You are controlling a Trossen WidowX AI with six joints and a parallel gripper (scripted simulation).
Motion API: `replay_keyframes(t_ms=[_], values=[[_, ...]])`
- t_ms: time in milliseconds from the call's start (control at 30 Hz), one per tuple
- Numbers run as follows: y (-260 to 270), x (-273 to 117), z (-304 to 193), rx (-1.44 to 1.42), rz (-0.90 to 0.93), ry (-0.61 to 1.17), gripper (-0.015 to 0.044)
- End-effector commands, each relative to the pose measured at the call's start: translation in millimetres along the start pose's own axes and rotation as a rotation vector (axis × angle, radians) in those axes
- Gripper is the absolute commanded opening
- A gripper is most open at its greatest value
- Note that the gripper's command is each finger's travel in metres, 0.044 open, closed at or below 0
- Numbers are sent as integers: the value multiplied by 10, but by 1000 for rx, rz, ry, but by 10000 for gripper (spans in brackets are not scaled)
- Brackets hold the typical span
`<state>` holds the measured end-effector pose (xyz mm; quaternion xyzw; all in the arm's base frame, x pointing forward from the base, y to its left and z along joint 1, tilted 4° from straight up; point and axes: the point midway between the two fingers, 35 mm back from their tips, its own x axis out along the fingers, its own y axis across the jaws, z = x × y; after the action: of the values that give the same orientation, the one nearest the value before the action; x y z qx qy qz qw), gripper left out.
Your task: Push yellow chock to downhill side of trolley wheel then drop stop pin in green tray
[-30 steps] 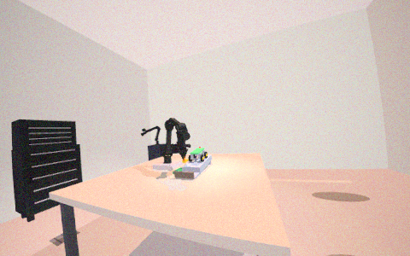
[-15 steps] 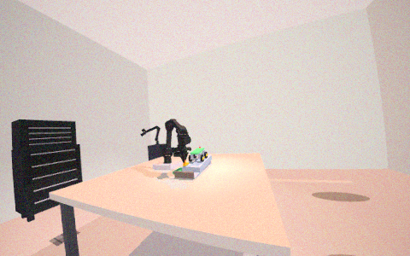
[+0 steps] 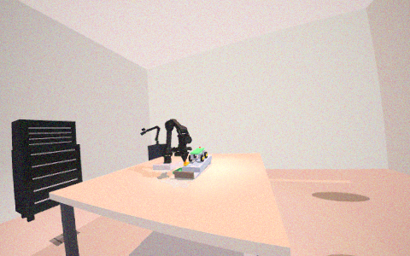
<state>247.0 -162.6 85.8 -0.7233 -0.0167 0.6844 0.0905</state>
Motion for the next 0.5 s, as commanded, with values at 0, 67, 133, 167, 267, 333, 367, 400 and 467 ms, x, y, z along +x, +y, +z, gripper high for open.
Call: replay_keyframes(t_ms=[0,67,133,167,267,333,367,400,467], values=[[-50,-4,-1,1,-2,6,0],[-69,-3,0,1,-2,6,0],[-88,-3,2,1,-2,6,0],[-98,-2,3,1,-2,6,0],[-126,-1,5,1,-2,6,0],[-145,-1,6,1,-3,6,0],[-155,-1,7,1,-3,6,0],[-164,-1,8,1,-3,6,0],[-183,-1,9,1,-3,6,0]])
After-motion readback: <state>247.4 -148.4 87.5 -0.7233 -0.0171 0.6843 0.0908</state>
